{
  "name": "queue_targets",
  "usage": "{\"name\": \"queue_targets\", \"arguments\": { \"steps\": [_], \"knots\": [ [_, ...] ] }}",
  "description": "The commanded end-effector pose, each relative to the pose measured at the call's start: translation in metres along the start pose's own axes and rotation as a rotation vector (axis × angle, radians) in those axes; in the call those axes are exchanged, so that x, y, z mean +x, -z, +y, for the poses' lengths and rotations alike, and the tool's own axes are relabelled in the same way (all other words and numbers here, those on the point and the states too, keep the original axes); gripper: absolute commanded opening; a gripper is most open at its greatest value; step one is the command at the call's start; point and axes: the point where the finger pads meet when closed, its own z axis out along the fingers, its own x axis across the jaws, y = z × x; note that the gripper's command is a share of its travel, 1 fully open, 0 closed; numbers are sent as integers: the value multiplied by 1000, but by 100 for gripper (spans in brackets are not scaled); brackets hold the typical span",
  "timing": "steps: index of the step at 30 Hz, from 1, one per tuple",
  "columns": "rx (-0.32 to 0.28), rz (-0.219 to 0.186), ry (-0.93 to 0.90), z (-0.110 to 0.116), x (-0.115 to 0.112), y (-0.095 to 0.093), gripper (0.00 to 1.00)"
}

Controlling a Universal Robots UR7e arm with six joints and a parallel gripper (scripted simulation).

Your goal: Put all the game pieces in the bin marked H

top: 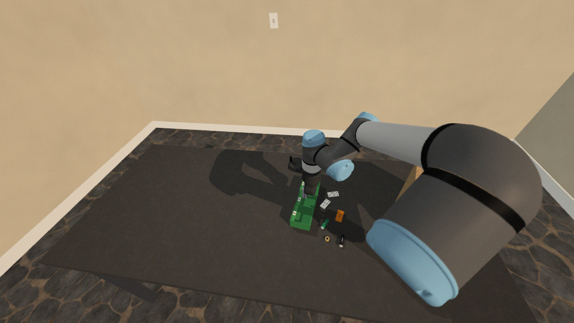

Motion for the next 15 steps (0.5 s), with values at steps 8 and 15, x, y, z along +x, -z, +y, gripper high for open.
{"name": "queue_targets", "arguments": {
  "steps": [8, 15],
  "knots": [
    [1, 0, 1, 0, 0, 19, 31],
    [1, 0, 1, 2, -35, 19, 31]
  ]
}}
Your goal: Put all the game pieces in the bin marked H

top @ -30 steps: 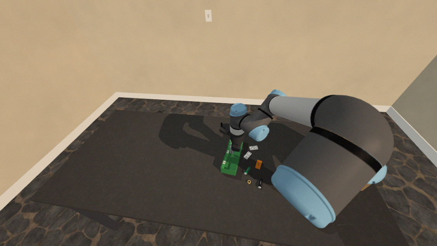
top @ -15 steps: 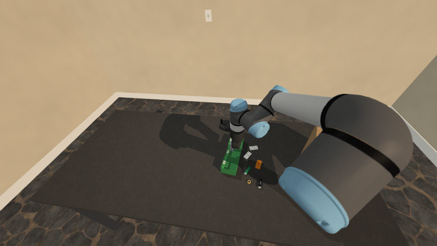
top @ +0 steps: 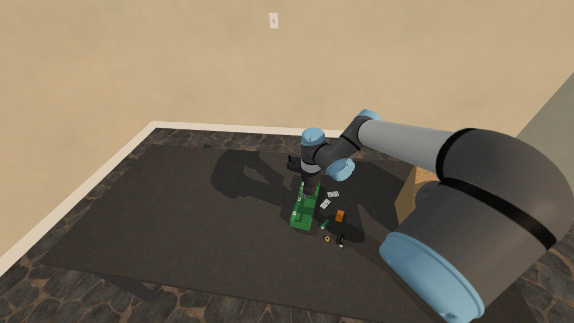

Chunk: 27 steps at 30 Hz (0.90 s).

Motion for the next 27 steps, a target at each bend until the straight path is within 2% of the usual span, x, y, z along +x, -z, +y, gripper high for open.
{"name": "queue_targets", "arguments": {
  "steps": [1, 4, 12, 21, 27],
  "knots": [
    [1, 1, 1, 1, -25, 1, 31],
    [1, 1, 1, 2, -30, 1, 31],
    [1, 1, 1, 4, -69, 1, 31],
    [1, 1, 1, 4, -69, 1, 31],
    [1, 1, 1, 4, -69, -15, 31]
  ]
}}
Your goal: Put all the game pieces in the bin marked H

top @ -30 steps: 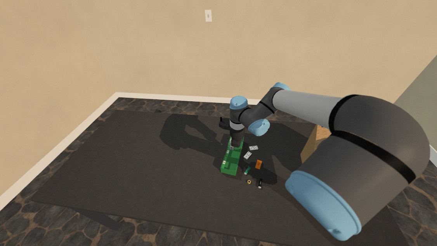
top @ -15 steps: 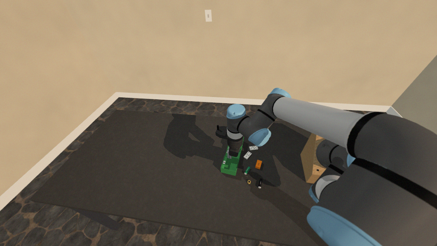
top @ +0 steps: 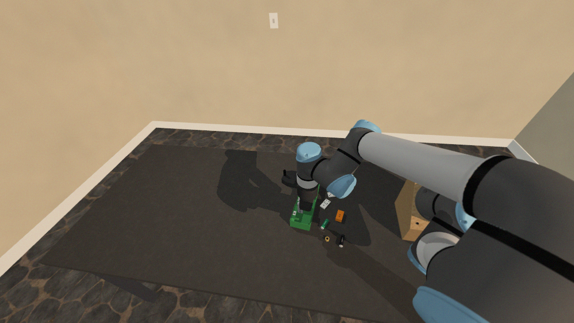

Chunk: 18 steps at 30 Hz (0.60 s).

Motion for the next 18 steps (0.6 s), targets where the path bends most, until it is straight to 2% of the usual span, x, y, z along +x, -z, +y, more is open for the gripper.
{"name": "queue_targets", "arguments": {
  "steps": [1, 18],
  "knots": [
    [0, 0, -1, 0, 0, -12, 31],
    [0, 0, -1, 0, 0, -52, 31]
  ]
}}
